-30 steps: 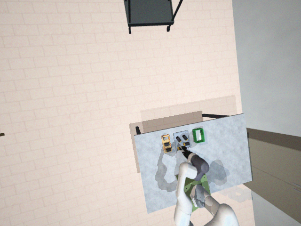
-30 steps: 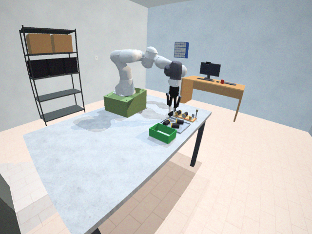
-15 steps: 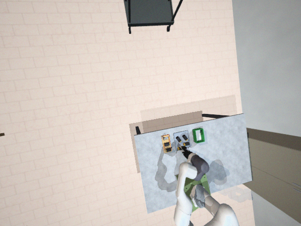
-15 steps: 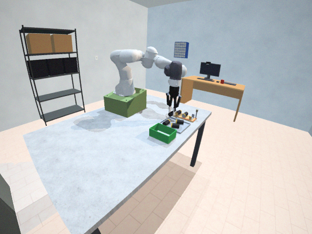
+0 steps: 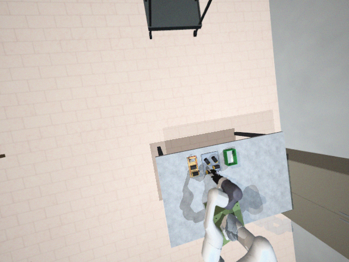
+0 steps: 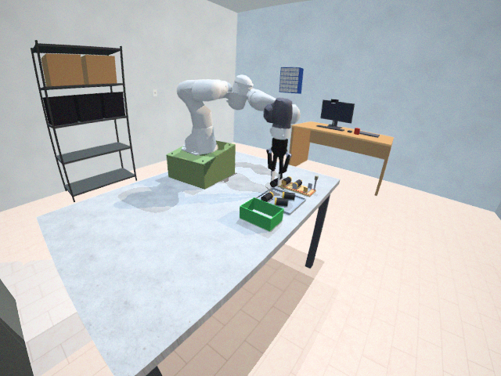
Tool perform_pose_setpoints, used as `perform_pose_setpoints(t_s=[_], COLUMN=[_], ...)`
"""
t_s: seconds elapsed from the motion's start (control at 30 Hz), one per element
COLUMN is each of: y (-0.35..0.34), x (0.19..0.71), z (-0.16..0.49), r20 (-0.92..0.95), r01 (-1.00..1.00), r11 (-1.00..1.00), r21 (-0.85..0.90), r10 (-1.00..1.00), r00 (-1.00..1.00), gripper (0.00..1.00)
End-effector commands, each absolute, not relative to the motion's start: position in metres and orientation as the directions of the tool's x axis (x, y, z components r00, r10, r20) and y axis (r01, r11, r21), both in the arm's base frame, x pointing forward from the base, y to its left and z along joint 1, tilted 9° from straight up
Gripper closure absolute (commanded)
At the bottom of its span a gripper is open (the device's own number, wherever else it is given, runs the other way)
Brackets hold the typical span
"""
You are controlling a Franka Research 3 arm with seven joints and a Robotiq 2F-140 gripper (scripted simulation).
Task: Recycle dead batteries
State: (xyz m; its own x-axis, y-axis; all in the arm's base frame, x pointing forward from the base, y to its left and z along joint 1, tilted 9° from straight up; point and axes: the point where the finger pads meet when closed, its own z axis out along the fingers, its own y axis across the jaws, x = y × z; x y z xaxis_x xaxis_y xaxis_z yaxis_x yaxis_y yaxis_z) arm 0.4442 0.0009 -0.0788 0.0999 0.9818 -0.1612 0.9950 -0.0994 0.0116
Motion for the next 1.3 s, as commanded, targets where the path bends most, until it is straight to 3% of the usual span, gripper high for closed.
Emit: perform_pose_setpoints(t_s=[0.0,1.03,1.07,1.27], y=[0.0,-0.007,-0.007,-0.007], x=[0.446,0.446,0.446,0.446], z=[-0.078,-0.123,-0.123,-0.123], r20=[-0.163,-0.163,-0.163,-0.163], r01=[0.995,0.995,0.995,0.995], r11=[-0.102,-0.102,-0.102,-0.102], r21=[0.016,0.016,0.016,0.016], r10=[0.981,0.981,0.981,0.981], r00=[0.103,0.103,0.103,0.103], gripper=[0.84,0.84,0.71,0.71])
